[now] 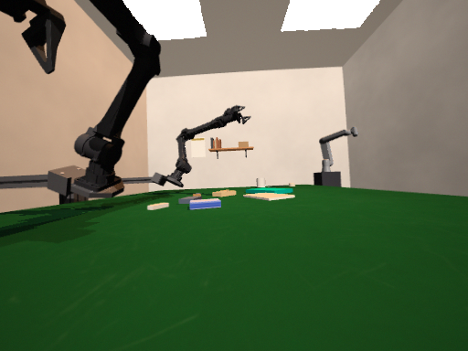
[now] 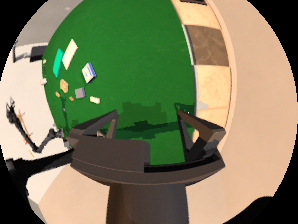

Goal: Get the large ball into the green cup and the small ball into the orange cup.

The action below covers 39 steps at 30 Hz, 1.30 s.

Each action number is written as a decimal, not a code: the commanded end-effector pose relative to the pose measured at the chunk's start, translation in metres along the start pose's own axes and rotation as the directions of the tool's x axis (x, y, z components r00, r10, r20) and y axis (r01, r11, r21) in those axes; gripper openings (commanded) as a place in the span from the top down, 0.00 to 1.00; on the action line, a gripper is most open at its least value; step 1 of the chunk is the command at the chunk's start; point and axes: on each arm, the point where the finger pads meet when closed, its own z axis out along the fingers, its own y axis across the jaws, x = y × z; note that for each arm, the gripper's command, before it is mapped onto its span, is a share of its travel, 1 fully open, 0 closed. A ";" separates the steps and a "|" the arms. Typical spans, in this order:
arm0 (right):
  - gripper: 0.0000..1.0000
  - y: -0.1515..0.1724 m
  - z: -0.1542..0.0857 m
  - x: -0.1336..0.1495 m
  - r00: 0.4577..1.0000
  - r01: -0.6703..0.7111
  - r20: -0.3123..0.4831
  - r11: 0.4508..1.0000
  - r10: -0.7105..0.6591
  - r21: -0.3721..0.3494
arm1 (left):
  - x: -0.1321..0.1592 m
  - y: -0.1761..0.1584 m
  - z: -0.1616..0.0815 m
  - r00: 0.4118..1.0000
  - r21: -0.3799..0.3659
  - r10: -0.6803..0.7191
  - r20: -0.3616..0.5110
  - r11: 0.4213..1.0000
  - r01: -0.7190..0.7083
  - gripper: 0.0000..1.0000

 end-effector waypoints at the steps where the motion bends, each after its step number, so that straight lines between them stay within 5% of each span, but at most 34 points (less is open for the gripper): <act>1: 0.00 -0.004 -0.010 -0.008 1.000 0.018 0.006 1.000 -0.018 0.025 | -0.009 0.016 -0.005 0.999 -0.035 0.004 0.034 0.999 -0.003 0.00; 19: 0.00 -0.004 -0.010 -0.008 1.000 0.018 0.006 1.000 -0.018 0.025 | -0.018 0.175 -0.041 0.993 -0.408 0.120 0.007 0.907 -0.107 0.00; 32: 0.00 -0.004 -0.010 -0.008 1.000 0.018 0.006 1.000 -0.018 0.025 | -0.043 0.303 -0.131 0.975 -0.709 0.214 -0.059 0.679 -0.192 0.00; 34: 0.00 -0.004 -0.010 -0.008 1.000 0.018 0.006 1.000 -0.018 0.025 | -0.043 0.303 -0.131 0.975 -0.709 0.214 -0.059 0.679 -0.192 0.00; 39: 0.00 -0.004 -0.010 -0.008 1.000 0.018 0.006 1.000 -0.018 0.025 | -0.056 0.343 -0.180 0.966 -0.801 0.243 -0.094 0.557 -0.218 0.00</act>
